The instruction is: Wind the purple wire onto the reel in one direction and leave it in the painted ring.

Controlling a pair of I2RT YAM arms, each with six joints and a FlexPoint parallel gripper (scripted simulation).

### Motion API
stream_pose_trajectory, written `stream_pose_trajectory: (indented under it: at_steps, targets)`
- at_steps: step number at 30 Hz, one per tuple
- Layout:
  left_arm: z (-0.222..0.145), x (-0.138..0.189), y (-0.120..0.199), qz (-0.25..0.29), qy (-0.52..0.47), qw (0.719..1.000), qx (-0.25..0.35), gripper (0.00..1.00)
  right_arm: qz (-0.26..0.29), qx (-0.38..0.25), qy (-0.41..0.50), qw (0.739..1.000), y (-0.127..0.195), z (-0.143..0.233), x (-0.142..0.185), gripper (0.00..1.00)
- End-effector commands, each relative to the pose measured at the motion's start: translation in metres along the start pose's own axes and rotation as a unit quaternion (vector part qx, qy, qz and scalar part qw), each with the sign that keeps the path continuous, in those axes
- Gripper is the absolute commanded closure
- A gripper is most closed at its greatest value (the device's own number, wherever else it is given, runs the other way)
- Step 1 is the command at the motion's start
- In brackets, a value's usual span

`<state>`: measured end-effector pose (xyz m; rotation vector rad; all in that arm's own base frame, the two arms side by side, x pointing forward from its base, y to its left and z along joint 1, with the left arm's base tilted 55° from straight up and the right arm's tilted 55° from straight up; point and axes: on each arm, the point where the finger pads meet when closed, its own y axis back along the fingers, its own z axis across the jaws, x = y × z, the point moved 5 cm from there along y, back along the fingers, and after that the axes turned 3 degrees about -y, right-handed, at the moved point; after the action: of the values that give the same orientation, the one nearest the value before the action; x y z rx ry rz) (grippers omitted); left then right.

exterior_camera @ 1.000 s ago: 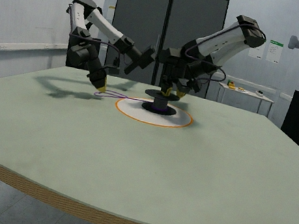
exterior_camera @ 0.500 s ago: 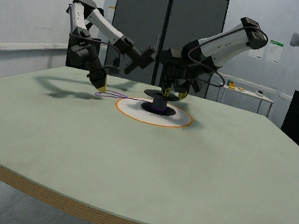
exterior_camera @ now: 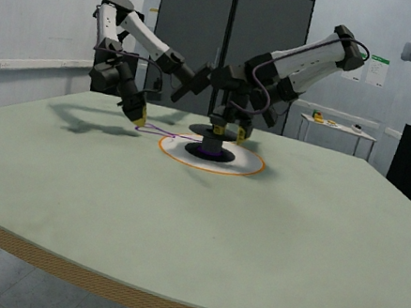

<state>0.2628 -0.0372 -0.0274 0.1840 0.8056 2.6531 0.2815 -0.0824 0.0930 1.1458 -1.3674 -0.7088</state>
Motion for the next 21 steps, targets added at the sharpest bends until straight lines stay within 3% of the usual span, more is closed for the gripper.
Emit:
stream_pose_trajectory:
  at_steps: [1,3,4,10,18,20,21]
  targets:
    - [-0.015,-0.010,0.000,-0.007,-0.173,0.985,0.003,0.51,-0.027,0.035,-0.016,0.999,0.005,-0.007,0.002,1.00]
    - [-0.015,-0.010,0.000,-0.007,-0.173,0.985,0.003,0.51,-0.027,0.035,-0.016,0.999,0.005,-0.007,0.002,1.00]
    - [-0.020,-0.012,0.000,-0.010,-0.241,0.970,0.002,0.51,-0.044,0.033,-0.022,0.998,0.005,-0.007,0.004,1.00]
    - [-0.060,-0.017,0.001,-0.013,-0.403,0.915,-0.003,0.51,-0.078,0.006,-0.023,0.997,0.004,-0.009,0.005,1.00]
    - [-0.090,-0.004,0.001,-0.015,-0.615,0.788,-0.007,0.51,-0.080,-0.062,0.007,0.995,0.000,-0.003,-0.001,1.00]
    - [-0.090,-0.004,0.001,-0.015,-0.615,0.788,-0.007,0.51,-0.080,-0.062,0.007,0.995,0.000,-0.003,-0.001,1.00]
    - [-0.091,-0.002,0.001,-0.014,-0.671,0.741,-0.008,0.51,-0.071,-0.067,0.014,0.995,0.000,-0.004,-0.001,1.00]
